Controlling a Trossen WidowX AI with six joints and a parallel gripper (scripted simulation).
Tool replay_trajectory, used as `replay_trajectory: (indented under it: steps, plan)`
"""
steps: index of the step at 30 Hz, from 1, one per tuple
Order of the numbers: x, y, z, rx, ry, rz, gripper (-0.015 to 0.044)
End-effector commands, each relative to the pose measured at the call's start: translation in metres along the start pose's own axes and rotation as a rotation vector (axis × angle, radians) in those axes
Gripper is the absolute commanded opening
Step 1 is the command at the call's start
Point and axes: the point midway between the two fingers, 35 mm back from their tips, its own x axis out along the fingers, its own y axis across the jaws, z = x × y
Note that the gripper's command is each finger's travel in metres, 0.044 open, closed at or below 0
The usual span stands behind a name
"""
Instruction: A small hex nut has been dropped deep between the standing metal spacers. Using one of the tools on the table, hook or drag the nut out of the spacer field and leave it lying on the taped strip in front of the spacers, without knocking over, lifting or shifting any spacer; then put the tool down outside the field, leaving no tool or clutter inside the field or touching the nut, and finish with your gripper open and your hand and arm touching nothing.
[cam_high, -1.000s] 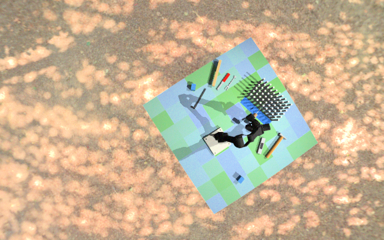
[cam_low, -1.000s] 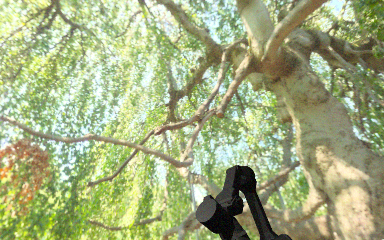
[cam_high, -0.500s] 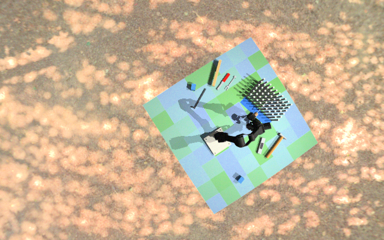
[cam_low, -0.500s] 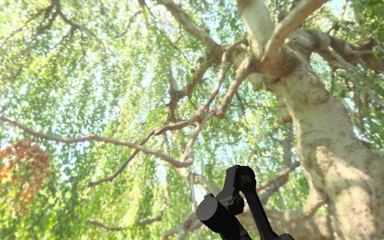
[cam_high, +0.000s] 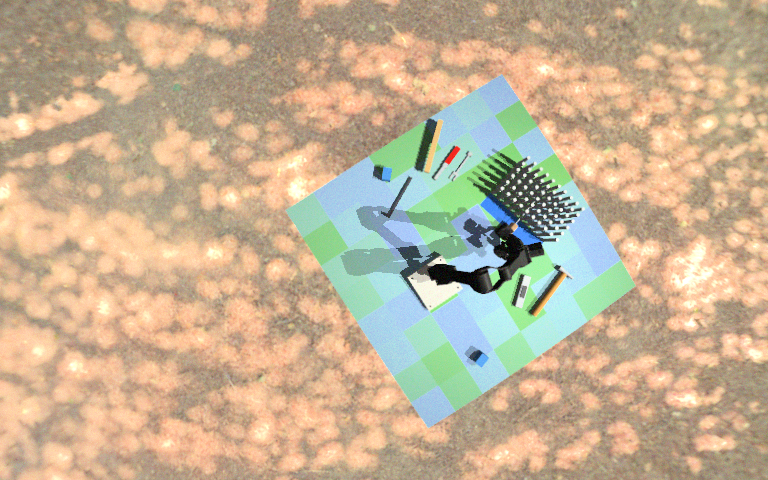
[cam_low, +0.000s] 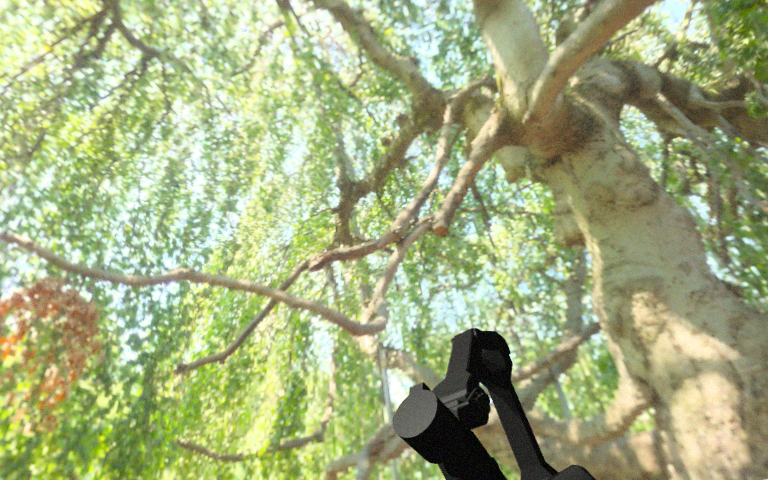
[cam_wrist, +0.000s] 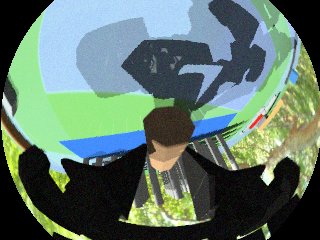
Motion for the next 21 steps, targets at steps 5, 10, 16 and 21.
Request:
replay_trajectory:
  steps: [5, 10, 16, 21]
  plan:
    - [0.0028, 0.0007, -0.0079, 0.002, 0.009, 0.003, 0.0]
    - [0.005, 0.0004, -0.011, 0.002, 0.01, 0.003, 0.0]
    - [0.0075, 0.0, -0.0145, 0.002, 0.01, 0.003, 0.0]
    - [0.0087, 0.0002, -0.0144, 0.002, 0.01, 0.003, 0.0]
